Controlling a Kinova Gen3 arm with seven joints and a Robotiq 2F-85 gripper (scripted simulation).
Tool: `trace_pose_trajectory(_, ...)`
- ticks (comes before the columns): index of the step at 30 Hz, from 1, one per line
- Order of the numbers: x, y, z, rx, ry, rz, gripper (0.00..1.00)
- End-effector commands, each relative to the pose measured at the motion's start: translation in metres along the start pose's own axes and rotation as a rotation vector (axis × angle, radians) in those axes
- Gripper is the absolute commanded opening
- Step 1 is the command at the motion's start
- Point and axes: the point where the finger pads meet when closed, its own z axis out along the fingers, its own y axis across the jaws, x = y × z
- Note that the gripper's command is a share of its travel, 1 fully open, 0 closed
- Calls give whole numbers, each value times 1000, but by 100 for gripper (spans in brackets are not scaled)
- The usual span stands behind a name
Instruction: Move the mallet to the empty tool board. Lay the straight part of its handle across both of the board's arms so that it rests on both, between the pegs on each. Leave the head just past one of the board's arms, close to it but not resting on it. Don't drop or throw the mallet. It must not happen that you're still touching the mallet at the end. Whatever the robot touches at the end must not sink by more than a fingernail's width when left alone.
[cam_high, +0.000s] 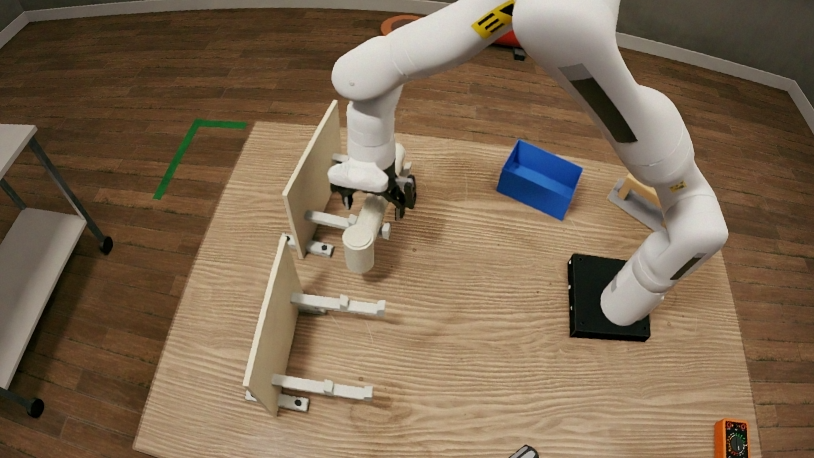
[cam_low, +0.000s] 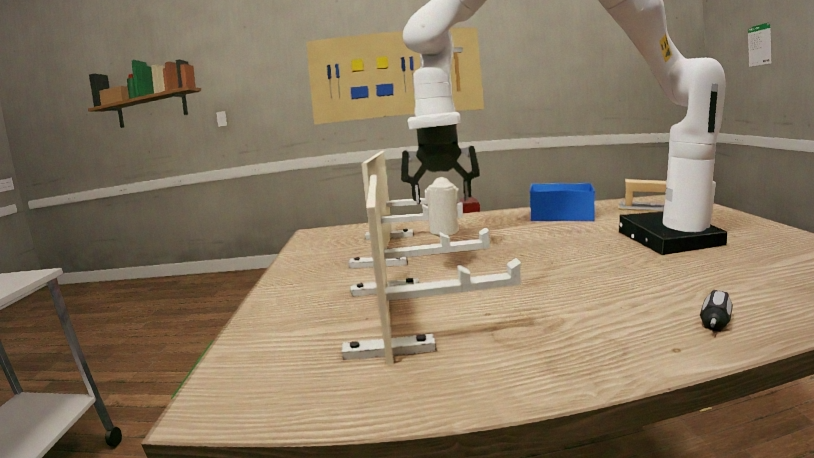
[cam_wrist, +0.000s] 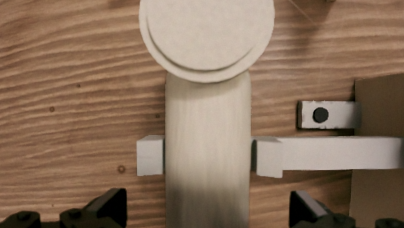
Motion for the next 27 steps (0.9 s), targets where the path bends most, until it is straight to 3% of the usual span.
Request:
trace_pose_trajectory(1,0,1,-1,-2,0,0,100)
trace_pose_trajectory(11,0,1,-9,-2,0,0,100)
trace_pose_trajectory(16,0,1,-38,-2,0,-1,100)
trace_pose_trajectory(18,0,1,-38,-2,0,-1,100)
trace_pose_trajectory(27,0,1,-92,-2,0,-1,100)
